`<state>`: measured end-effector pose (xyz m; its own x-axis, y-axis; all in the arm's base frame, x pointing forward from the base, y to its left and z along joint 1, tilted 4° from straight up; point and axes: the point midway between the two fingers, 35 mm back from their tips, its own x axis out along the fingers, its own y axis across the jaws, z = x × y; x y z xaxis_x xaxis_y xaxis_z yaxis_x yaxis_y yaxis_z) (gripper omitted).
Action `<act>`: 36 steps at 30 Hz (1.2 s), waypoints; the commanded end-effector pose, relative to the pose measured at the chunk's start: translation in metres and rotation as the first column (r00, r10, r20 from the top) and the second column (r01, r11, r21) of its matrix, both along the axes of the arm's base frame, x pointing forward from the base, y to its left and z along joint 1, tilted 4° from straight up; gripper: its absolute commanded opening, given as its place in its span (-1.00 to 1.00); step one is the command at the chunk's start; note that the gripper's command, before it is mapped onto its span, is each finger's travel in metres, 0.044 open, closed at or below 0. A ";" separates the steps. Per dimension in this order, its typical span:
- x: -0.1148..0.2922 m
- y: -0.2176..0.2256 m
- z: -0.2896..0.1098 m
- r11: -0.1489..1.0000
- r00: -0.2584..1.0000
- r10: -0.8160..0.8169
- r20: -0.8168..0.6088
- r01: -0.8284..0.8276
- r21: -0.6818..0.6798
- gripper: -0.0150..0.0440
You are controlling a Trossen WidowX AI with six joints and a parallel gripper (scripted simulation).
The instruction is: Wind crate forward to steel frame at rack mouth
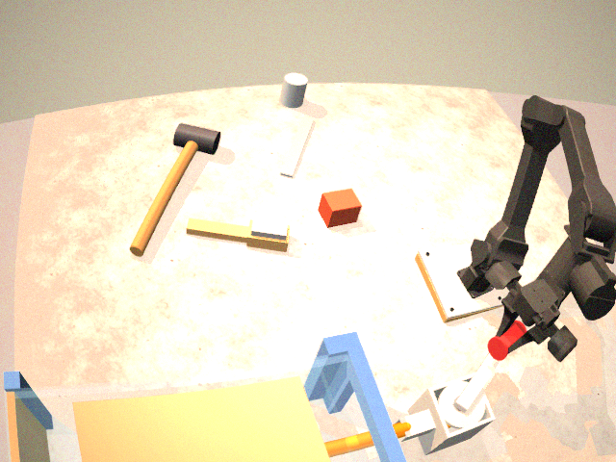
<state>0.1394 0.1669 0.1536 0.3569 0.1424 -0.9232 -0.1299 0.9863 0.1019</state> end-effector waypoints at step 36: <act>0.051 -0.048 -0.010 0.999 1.000 -0.025 0.018 0.025 -0.040 -0.49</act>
<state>0.1833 0.1216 0.1481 0.3739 0.1101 -0.9209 -0.1116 0.9911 0.0731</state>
